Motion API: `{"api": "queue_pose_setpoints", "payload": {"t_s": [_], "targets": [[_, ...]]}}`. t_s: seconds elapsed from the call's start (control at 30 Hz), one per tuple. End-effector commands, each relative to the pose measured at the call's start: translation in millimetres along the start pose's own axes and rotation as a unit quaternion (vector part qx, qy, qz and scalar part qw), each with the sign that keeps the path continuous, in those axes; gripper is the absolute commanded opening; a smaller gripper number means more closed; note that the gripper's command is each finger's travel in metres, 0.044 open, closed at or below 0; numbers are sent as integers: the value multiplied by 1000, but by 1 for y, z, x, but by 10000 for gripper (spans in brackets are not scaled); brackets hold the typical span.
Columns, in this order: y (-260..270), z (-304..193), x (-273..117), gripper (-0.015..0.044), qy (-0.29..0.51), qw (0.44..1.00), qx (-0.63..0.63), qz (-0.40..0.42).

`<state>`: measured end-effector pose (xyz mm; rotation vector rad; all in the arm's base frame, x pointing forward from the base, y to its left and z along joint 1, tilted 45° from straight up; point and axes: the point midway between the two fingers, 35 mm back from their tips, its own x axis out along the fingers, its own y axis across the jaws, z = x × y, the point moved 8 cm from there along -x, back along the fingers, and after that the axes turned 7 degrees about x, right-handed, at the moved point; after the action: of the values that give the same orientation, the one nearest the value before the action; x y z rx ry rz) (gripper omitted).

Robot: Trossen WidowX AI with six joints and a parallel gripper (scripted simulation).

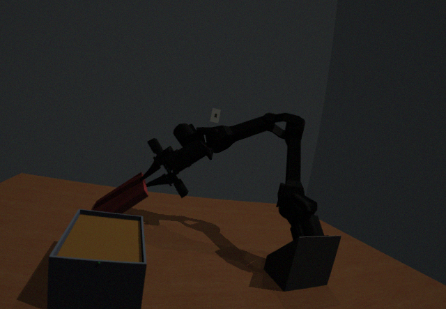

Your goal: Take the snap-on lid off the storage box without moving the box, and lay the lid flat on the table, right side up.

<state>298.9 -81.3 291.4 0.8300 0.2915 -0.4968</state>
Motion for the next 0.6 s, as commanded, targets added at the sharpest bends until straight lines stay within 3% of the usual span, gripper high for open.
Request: {"api": "queue_pose_setpoints", "payload": {"t_s": [0.0, 0.57], "targets": [[-2, 0, 2, 0, 2, 1000, -1, 4], [-12, 1, 11, 0, 2, 1000, -2, 4]]}}
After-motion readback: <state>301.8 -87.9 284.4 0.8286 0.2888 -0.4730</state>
